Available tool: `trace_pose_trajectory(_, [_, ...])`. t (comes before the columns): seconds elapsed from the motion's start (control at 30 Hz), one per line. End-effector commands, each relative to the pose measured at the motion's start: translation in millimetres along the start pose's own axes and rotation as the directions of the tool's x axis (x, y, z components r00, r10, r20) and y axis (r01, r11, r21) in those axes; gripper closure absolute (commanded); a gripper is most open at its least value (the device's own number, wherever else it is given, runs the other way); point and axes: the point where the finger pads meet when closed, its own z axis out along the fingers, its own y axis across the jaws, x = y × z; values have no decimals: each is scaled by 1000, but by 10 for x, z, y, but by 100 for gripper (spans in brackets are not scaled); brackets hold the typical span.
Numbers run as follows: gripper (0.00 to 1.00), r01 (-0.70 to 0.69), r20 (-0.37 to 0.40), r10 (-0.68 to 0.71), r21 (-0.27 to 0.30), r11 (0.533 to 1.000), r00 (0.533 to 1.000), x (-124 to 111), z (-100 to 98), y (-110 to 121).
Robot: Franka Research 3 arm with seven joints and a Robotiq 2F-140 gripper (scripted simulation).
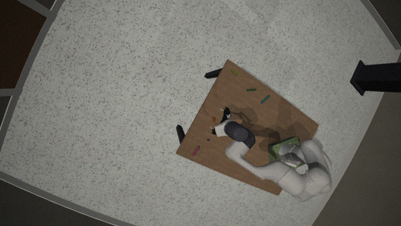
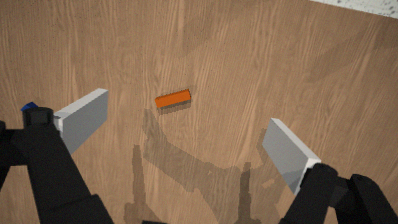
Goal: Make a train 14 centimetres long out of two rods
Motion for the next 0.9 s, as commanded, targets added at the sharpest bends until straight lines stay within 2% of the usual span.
trace_pose_trajectory(0.0, [0,-3,0,3,2,1000,1000,5,-9,-14])
trace_pose_trajectory(0.67, [0,-12,0,12,2,1000,1000,4,-9,-18])
trace_pose_trajectory(0.77, [0,-67,1,67,3,998,998,-2,-7,-40])
trace_pose_trajectory(0.87, [0,-194,2,194,3,981,981,-16,-5,-93])
